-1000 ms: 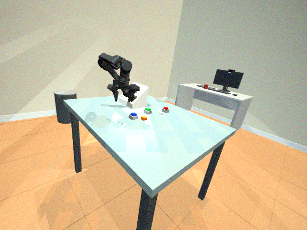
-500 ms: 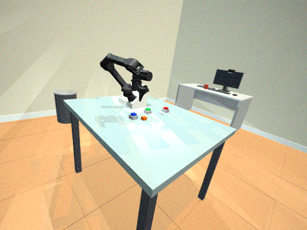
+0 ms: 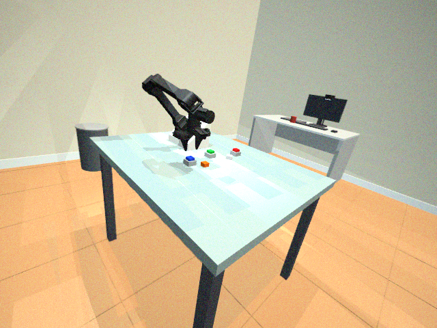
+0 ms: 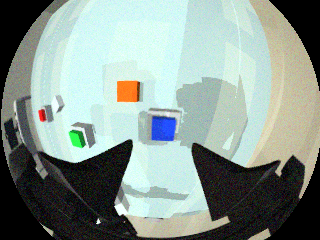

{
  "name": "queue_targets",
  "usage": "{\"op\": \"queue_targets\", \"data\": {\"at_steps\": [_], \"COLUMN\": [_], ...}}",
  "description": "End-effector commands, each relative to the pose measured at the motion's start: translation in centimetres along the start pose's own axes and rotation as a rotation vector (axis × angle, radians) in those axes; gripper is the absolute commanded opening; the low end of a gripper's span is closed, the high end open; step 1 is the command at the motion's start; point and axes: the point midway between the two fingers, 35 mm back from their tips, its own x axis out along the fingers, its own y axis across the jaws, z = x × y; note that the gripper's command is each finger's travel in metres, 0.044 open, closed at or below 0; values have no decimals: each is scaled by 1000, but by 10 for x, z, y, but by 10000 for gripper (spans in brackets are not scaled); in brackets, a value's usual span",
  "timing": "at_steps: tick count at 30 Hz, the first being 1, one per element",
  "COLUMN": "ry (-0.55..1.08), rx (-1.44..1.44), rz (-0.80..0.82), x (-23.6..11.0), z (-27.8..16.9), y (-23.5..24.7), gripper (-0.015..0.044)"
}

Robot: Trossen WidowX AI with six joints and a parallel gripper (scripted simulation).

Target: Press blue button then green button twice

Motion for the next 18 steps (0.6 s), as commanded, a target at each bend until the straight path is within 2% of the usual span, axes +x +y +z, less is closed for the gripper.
{"op": "queue_targets", "data": {"at_steps": [1, 5, 18], "ry": [-6, -6, -6], "rx": [-5, -5, -5], "rz": [-8, -8, -8], "x": [12, 12, 14], "z": [-1, -1, -1], "y": [-1, -1, -1], "gripper": [111, 20, 20]}}
